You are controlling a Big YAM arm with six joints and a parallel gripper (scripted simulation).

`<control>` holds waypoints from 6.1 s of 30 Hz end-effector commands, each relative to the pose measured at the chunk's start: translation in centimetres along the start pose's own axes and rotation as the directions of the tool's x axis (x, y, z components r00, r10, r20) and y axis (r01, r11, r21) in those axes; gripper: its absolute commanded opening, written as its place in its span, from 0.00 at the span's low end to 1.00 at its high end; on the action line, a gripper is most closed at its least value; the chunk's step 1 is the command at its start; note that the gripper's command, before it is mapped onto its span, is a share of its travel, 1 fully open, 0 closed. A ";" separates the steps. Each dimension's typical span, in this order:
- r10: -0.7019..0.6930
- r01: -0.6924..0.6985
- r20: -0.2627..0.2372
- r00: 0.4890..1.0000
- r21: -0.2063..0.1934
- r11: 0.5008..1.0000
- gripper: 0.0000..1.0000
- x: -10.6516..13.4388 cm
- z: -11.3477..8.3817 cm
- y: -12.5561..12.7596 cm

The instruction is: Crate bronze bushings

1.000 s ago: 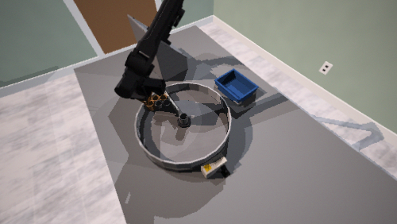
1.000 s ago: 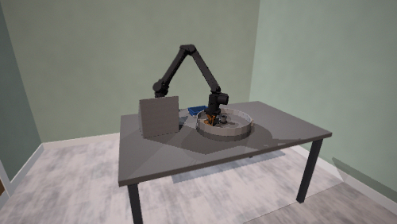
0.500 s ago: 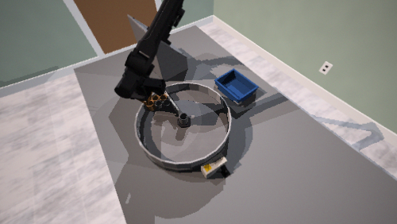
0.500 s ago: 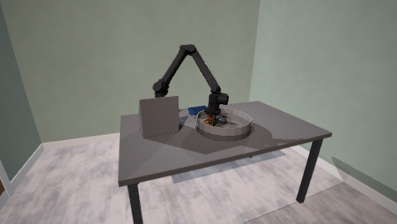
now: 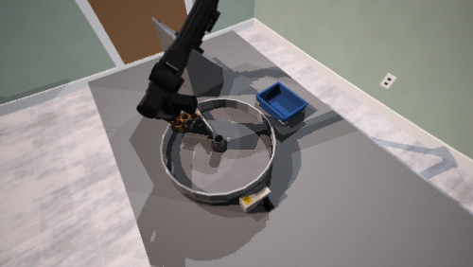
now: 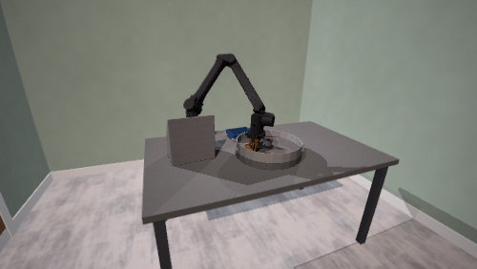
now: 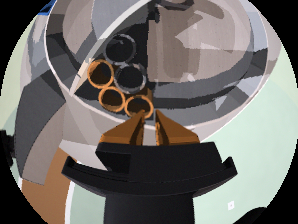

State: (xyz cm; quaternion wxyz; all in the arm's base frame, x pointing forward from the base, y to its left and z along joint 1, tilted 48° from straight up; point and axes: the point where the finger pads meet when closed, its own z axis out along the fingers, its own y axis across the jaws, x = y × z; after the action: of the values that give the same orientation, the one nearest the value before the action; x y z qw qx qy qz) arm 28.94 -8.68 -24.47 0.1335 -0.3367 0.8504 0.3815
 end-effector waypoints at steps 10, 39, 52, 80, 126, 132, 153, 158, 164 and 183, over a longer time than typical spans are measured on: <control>0.004 -0.005 0.017 1.000 0.044 0.999 0.15 -0.3 -0.9 -1.7; 0.002 -0.002 0.016 1.000 0.043 0.999 0.15 -0.3 -0.9 -1.7; -0.013 0.013 0.000 1.000 0.020 1.000 0.15 -0.7 1.7 -1.0; 0.003 -0.003 0.010 1.000 0.024 1.000 0.15 -0.3 1.7 -0.9; 0.009 -0.009 0.007 1.000 0.013 1.000 0.00 -0.2 1.7 -0.5; 0.009 -0.009 0.007 1.000 0.013 1.000 0.00 -0.2 1.7 -0.5; -0.025 0.024 0.010 1.000 0.060 0.998 0.00 -0.8 -3.1 -2.3; -0.025 0.025 0.008 1.000 0.062 0.998 0.00 -0.7 -5.2 -2.3; -0.026 0.025 0.007 1.000 0.064 0.998 0.00 -0.7 -7.3 -2.3; -0.017 0.017 0.006 1.000 0.049 0.999 0.00 -0.4 -7.0 -1.9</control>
State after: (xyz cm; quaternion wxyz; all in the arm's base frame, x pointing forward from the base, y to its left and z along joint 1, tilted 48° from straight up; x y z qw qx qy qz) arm 29.14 -12.42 -20.84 0.1325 -0.3356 0.8506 0.3825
